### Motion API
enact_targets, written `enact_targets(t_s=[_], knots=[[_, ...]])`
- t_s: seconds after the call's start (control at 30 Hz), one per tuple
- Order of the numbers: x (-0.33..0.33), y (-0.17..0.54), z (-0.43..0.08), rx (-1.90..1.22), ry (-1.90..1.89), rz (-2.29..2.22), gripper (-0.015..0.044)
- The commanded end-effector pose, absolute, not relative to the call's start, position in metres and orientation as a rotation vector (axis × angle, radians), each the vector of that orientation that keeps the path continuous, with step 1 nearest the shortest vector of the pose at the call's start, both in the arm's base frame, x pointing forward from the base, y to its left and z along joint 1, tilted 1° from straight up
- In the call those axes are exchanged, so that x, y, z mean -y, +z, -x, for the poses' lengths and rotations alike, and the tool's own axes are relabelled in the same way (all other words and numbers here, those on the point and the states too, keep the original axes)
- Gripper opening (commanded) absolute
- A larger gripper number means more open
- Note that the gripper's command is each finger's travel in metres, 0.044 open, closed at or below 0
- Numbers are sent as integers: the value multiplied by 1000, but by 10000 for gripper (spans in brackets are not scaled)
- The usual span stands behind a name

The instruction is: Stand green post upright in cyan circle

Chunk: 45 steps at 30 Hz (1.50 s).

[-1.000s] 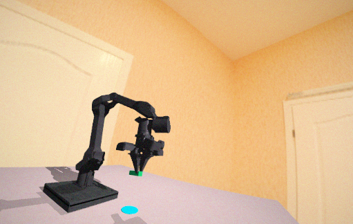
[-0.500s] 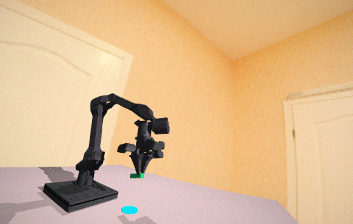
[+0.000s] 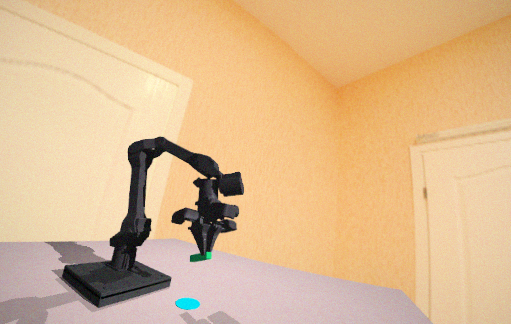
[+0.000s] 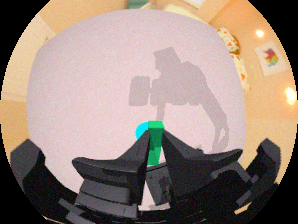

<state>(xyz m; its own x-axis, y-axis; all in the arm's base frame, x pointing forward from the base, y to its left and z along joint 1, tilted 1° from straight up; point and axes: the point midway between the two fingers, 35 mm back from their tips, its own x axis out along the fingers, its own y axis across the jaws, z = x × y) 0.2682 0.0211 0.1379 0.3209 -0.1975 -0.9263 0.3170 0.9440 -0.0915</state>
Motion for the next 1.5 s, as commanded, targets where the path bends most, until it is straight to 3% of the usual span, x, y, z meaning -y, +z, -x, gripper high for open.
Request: enact_targets(t_s=[0.0,1.47], knots=[[-21,138,-269,-1168,-337,-90,23],[-32,136,-279,-878,-340,45,23]])
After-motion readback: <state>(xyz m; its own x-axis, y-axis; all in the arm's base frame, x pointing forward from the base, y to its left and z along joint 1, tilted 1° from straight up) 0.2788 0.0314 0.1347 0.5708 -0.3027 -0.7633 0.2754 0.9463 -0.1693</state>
